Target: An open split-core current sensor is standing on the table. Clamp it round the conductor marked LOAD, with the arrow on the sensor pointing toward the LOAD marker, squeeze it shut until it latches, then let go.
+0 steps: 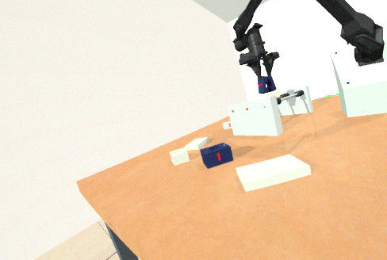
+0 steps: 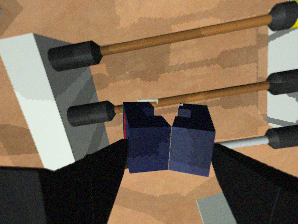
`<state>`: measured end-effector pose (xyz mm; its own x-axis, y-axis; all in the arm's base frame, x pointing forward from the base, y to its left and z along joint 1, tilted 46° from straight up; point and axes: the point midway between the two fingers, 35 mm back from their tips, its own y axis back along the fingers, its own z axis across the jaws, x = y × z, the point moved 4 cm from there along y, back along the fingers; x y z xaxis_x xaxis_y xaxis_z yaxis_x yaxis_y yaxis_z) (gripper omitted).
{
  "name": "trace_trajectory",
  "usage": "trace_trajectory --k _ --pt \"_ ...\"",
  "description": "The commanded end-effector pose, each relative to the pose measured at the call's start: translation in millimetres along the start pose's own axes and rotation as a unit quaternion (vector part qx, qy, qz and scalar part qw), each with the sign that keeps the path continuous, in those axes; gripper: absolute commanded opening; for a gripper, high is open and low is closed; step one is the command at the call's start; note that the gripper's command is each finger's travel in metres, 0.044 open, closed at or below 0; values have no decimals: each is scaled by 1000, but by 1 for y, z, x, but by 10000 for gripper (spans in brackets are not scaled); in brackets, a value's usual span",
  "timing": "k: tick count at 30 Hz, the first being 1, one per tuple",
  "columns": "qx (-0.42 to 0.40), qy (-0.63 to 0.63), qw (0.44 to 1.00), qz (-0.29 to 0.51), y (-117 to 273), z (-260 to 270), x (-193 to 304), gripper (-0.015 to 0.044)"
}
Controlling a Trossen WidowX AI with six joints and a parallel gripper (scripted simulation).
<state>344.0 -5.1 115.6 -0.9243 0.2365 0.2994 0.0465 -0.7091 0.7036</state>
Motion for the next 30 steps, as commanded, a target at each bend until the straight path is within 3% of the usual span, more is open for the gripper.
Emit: trace_trajectory --k 1,15,30 --pt "-2 -59 998 1 -1 2 -7 0" --pt "-2 -287 958 1 -6 7 -34 0" --pt "-2 -514 858 2 -13 11 -61 0"
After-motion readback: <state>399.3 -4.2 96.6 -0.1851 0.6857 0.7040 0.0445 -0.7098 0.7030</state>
